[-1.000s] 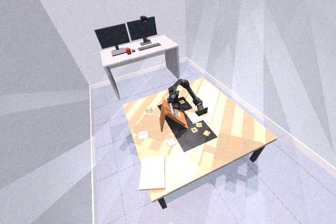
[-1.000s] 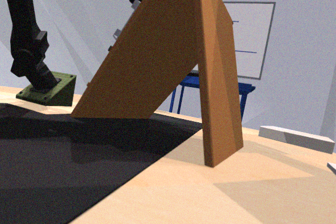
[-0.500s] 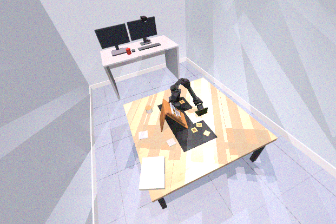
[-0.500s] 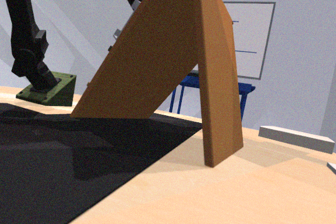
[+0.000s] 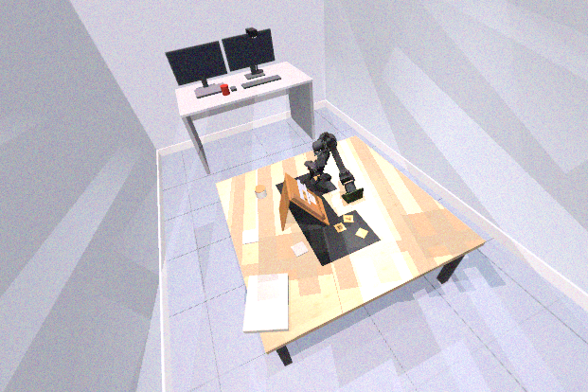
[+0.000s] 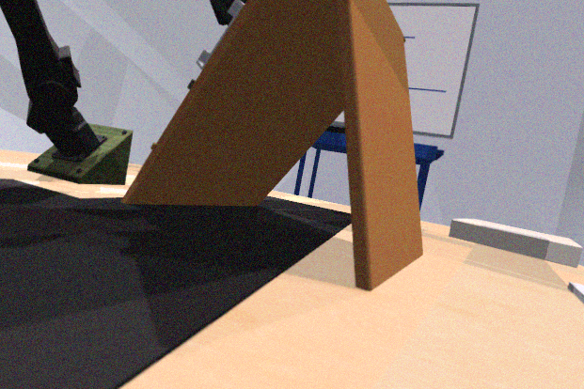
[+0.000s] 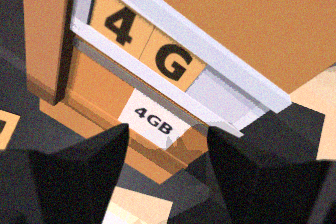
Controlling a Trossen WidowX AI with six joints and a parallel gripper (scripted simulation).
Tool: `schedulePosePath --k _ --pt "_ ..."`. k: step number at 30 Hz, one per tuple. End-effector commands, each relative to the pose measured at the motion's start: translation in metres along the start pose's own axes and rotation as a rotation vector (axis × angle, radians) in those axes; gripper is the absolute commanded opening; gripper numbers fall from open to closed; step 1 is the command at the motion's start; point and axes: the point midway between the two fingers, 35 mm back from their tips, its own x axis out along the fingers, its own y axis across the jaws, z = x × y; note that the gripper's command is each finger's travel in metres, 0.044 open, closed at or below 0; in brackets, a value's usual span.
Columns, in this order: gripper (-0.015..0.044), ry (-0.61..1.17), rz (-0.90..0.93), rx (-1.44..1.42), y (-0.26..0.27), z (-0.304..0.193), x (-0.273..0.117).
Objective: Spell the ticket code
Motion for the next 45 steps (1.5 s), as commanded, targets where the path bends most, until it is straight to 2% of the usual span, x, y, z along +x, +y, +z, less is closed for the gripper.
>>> schedulePosePath --k 1,6,10,24,25,28,36,45 --pt "0.0315 -0.144 -0.033 -0.325 0.01 -0.014 -0.028" --pt "0.044 -0.357 -0.157 -0.839 0.028 -0.04 -0.065" --pt "0.044 -0.451 -0.247 -1.071 0.035 -0.054 -0.079" --pt "0.044 -0.451 -0.247 -1.071 0.035 -0.054 -0.079" --pt "0.0414 -0.449 -0.242 -1.06 0.035 -0.054 -0.079" --pt "0.034 -0.413 -0.166 -0.898 0.049 -0.049 -0.07" --pt "0.034 -0.183 0.059 -0.143 0.108 -0.032 -0.024" --pt "0.034 0.123 0.066 0.727 0.168 -0.029 0.038"
